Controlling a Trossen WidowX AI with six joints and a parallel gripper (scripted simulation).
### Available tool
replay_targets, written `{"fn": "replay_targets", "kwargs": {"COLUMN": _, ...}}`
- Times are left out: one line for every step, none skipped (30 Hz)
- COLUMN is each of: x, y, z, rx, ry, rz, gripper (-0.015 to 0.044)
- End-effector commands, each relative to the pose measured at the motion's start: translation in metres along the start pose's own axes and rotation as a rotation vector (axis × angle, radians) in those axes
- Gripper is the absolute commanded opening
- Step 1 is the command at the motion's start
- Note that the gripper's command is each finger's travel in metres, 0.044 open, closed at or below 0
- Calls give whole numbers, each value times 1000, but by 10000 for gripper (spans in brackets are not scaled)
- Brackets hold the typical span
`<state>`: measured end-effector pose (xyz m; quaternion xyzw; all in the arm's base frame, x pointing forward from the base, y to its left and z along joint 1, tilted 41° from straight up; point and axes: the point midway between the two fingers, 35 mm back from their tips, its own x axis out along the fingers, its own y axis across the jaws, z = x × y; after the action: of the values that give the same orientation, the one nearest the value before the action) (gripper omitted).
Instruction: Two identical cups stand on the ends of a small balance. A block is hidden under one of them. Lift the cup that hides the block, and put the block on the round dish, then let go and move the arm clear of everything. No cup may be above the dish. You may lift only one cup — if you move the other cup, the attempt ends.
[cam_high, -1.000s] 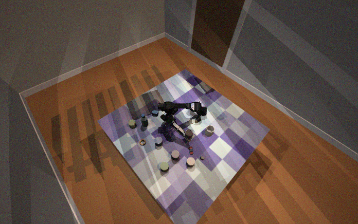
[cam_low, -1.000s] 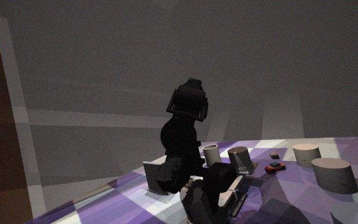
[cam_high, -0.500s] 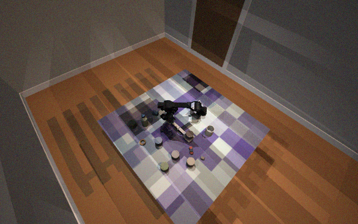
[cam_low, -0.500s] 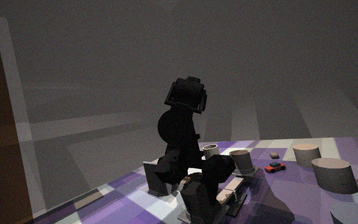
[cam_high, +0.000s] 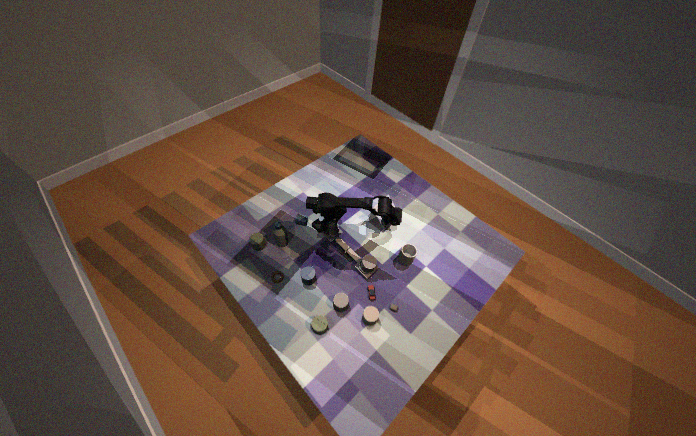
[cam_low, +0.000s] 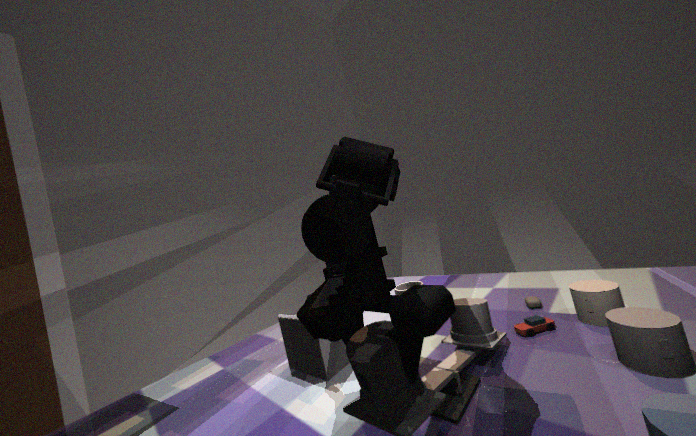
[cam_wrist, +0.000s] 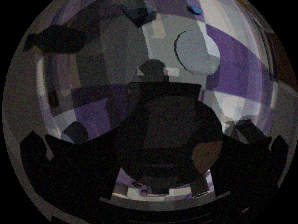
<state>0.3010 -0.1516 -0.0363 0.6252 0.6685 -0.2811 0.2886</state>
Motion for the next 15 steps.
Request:
{"fn": "replay_targets", "kwargs": {"x": -14, "y": 2, "z": 10, "rx": -13, "ry": -39, "rz": 25, "gripper": 0}}
{"fn": "replay_targets", "kwargs": {"x": -16, "y": 2, "z": 10, "rx": -13, "ry": -39, "rz": 25, "gripper": 0}}
{"fn": "replay_targets", "kwargs": {"x": -17, "y": 2, "z": 10, "rx": -13, "ry": -39, "rz": 25, "gripper": 0}}
{"fn": "replay_targets", "kwargs": {"x": -18, "y": 2, "z": 9, "rx": -13, "ry": -39, "rz": 25, "gripper": 0}}
{"fn": "replay_targets", "kwargs": {"x": -19, "y": 2, "z": 9, "rx": -13, "ry": -39, "rz": 25, "gripper": 0}}
{"fn": "replay_targets", "kwargs": {"x": -21, "y": 2, "z": 9, "rx": -12, "ry": -39, "rz": 25, "gripper": 0}}
{"fn": "replay_targets", "kwargs": {"x": -22, "y": 2, "z": 9, "rx": -12, "ry": -39, "rz": 25, "gripper": 0}}
{"fn": "replay_targets", "kwargs": {"x": -23, "y": 2, "z": 9, "rx": -12, "ry": -39, "rz": 25, "gripper": 0}}
{"fn": "replay_targets", "kwargs": {"x": -25, "y": 2, "z": 9, "rx": -12, "ry": -39, "rz": 25, "gripper": 0}}
{"fn": "replay_targets", "kwargs": {"x": -26, "y": 1, "z": 9, "rx": -12, "ry": -39, "rz": 25, "gripper": 0}}
{"fn": "replay_targets", "kwargs": {"x": -27, "y": 1, "z": 9, "rx": -12, "ry": -39, "rz": 25, "gripper": 0}}
{"fn": "replay_targets", "kwargs": {"x": -29, "y": 1, "z": 9, "rx": -12, "ry": -39, "rz": 25, "gripper": 0}}
{"fn": "replay_targets", "kwargs": {"x": -30, "y": 1, "z": 9, "rx": -12, "ry": -39, "rz": 25, "gripper": 0}}
{"fn": "replay_targets", "kwargs": {"x": -31, "y": 1, "z": 8, "rx": -12, "ry": -39, "rz": 25, "gripper": 0}}
{"fn": "replay_targets", "kwargs": {"x": -33, "y": 1, "z": 8, "rx": -12, "ry": -39, "rz": 25, "gripper": 0}}
